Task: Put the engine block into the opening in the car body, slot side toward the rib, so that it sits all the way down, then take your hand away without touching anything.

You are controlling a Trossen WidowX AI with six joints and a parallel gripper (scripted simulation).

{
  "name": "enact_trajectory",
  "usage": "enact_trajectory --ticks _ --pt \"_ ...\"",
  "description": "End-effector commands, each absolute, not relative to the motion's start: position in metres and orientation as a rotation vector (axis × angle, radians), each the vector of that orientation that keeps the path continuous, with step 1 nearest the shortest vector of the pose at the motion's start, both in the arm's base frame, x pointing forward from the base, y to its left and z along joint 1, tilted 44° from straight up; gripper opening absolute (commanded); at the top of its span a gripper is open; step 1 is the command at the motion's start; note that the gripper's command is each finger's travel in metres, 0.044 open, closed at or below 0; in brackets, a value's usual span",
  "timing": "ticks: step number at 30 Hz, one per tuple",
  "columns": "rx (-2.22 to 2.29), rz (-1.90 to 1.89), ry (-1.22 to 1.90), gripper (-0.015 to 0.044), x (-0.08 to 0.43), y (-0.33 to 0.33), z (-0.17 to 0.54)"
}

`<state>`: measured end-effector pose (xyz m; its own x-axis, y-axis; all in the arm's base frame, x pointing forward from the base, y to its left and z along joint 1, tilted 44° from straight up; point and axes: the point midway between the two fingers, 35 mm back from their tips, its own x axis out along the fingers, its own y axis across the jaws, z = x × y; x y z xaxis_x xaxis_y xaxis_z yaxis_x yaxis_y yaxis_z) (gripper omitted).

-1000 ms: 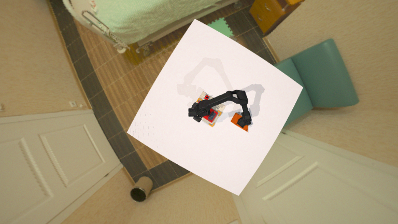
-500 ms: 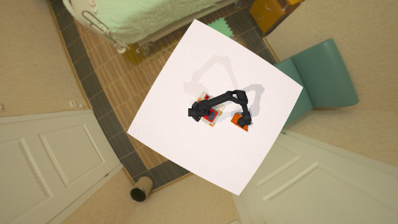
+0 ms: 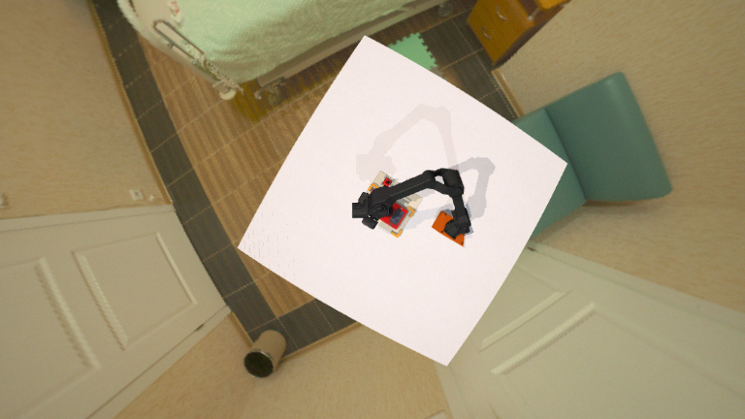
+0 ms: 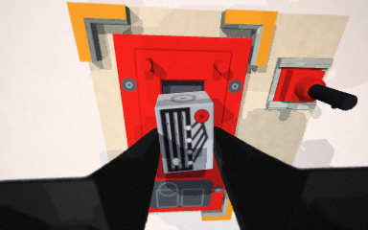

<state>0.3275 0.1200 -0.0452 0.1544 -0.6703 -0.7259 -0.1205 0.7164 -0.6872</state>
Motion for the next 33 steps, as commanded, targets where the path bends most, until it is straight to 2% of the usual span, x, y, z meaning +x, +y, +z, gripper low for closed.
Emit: enact_trajectory --ticks 1,15,33 --pt "-0.769 -0.395 1.406 0.016 0.3283 0.1216 -0.0452" --pt "-0.574 -0.552 1.33 0.016 0.3289 0.1209 -0.0459" --pt "-0.671 -0.475 1.369 0.016 0.3296 0.1186 -0.0482"
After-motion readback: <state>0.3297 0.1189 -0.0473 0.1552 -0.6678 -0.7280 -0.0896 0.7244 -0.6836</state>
